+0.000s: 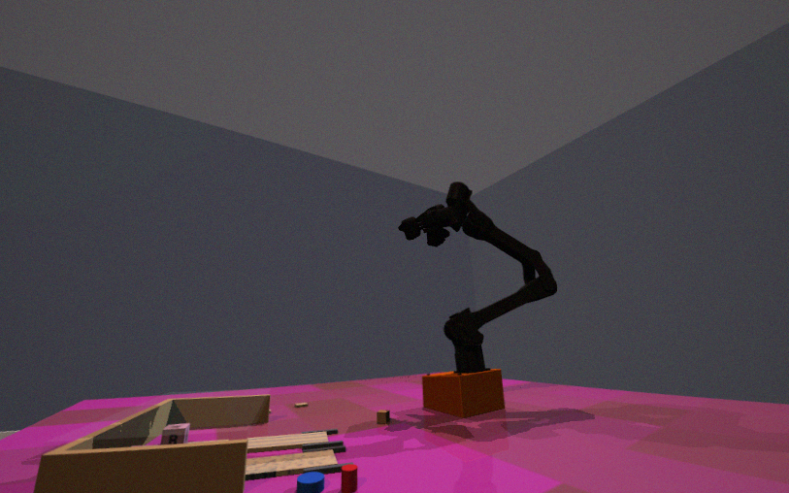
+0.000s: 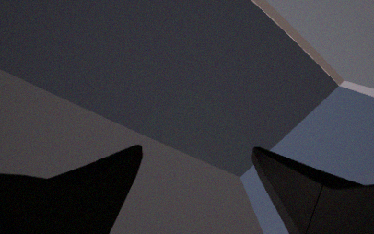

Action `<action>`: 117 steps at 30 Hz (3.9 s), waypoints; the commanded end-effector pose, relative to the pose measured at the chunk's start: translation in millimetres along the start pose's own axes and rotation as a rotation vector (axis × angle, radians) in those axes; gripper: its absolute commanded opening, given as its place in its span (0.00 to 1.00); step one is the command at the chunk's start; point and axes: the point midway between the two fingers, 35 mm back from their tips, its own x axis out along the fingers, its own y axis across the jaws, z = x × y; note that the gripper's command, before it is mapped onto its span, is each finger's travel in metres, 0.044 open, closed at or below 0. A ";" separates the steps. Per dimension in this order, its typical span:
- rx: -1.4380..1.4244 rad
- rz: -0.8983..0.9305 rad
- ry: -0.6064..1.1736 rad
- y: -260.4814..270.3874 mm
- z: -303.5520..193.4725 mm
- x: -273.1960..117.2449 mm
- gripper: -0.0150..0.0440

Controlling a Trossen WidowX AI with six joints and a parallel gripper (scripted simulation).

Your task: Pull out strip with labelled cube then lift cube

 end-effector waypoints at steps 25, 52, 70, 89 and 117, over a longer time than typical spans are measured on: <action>-1.624 -0.567 0.888 -298.6 -3.8 -32.9 0.93; -2.191 -0.317 2.031 -416.0 64.3 -160.4 0.93; -2.191 -0.317 2.031 -416.0 64.3 -160.4 0.93; -2.124 -1.298 2.203 -530.6 53.9 -233.8 0.25; -2.203 -1.746 2.081 -570.1 96.1 -272.7 0.25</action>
